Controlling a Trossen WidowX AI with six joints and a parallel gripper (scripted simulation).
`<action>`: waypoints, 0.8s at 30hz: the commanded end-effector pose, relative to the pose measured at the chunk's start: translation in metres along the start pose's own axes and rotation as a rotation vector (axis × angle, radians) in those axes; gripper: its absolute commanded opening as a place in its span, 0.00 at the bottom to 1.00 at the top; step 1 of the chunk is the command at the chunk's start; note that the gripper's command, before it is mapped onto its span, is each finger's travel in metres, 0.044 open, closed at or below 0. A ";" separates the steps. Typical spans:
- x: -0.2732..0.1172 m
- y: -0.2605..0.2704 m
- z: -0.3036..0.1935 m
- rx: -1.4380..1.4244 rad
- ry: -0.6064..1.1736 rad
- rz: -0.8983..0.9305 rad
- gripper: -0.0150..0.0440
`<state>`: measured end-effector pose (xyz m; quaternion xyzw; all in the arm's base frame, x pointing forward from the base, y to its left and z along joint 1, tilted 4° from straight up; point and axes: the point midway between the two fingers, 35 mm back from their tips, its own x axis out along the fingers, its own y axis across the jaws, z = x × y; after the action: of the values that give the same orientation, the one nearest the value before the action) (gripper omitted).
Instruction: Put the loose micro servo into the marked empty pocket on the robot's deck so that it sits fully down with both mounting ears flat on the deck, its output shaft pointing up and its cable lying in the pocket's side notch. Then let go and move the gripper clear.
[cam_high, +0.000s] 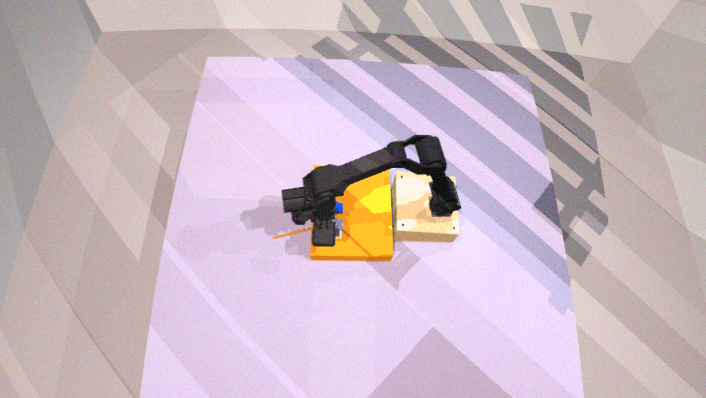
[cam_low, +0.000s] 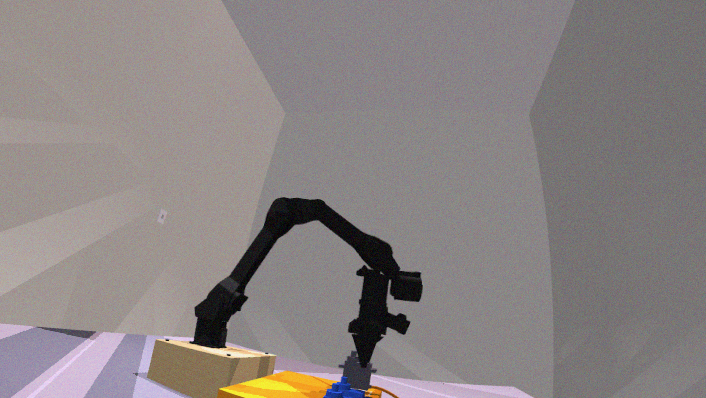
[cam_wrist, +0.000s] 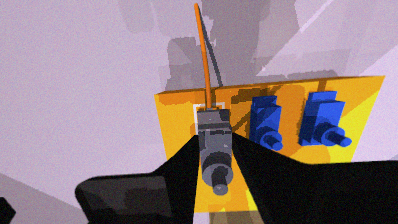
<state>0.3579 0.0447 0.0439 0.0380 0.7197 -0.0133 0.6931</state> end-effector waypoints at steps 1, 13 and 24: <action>0.001 -0.001 -0.001 -0.003 0.001 -0.004 0.25; 0.008 -0.001 -0.001 -0.003 0.001 -0.004 0.25; 0.016 -0.001 -0.001 -0.003 0.001 -0.004 0.25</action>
<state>0.3576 0.0448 0.0313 0.0379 0.7189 -0.0130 0.6940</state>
